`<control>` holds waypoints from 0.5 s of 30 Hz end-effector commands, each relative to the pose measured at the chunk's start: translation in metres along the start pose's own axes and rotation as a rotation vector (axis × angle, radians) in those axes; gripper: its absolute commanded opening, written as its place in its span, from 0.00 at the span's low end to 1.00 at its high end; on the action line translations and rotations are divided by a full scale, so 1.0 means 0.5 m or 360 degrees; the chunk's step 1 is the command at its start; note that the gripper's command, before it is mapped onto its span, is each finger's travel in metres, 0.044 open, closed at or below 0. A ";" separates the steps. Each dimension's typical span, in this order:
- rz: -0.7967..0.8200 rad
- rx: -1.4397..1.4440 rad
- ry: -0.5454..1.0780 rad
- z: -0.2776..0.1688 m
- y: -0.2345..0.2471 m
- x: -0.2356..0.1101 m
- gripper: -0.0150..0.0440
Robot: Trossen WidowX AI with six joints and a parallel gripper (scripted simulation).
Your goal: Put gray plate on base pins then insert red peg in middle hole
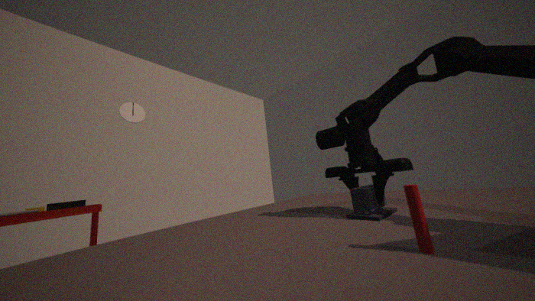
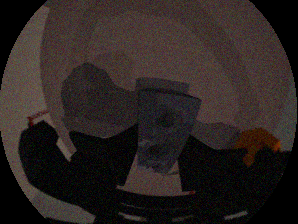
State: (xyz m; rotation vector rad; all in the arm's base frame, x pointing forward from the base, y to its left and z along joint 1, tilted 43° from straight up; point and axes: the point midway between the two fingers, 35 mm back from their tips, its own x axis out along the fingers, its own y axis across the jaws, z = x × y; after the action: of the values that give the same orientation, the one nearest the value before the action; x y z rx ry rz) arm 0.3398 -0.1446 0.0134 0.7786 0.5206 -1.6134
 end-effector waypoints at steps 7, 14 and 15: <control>0.0000 0.0001 0.0000 0.000 0.000 0.000 0.92; 0.0000 0.0001 0.0003 -0.002 0.004 -0.021 1.00; -0.0001 0.0000 0.0006 -0.004 0.008 -0.047 1.00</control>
State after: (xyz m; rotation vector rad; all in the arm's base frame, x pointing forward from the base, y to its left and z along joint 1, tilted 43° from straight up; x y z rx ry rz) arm 0.3389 -0.1411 0.0172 0.7716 0.5292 -1.6223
